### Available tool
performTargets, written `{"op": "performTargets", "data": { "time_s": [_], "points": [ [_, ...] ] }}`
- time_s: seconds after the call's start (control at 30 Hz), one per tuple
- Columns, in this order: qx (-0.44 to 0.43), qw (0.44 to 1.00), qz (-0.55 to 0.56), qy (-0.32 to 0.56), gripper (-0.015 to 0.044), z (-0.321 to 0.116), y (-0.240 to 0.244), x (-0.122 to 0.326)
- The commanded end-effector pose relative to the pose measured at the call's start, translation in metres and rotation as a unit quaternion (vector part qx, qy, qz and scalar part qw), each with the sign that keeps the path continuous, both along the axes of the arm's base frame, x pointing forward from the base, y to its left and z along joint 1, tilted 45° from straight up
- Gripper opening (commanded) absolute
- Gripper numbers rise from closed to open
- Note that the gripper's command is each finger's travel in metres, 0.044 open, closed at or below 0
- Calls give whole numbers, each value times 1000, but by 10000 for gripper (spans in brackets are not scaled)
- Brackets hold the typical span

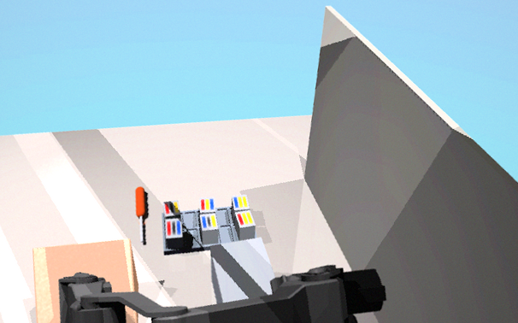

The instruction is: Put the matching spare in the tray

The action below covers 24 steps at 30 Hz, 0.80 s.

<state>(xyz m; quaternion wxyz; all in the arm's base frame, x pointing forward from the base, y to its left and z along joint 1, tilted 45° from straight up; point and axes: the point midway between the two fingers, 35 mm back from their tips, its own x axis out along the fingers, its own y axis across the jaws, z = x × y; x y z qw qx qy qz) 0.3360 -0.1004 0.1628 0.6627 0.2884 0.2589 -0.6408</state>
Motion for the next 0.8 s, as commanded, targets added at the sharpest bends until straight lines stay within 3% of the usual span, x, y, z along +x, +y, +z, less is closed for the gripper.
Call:
{"op": "performTargets", "data": {
  "time_s": [0.0,0.77],
  "points": [
    [-2,1000,2,2,0,-3,-2,-1],
    [-3,1000,2,2,0,-15,-15,-1]
  ]
}}
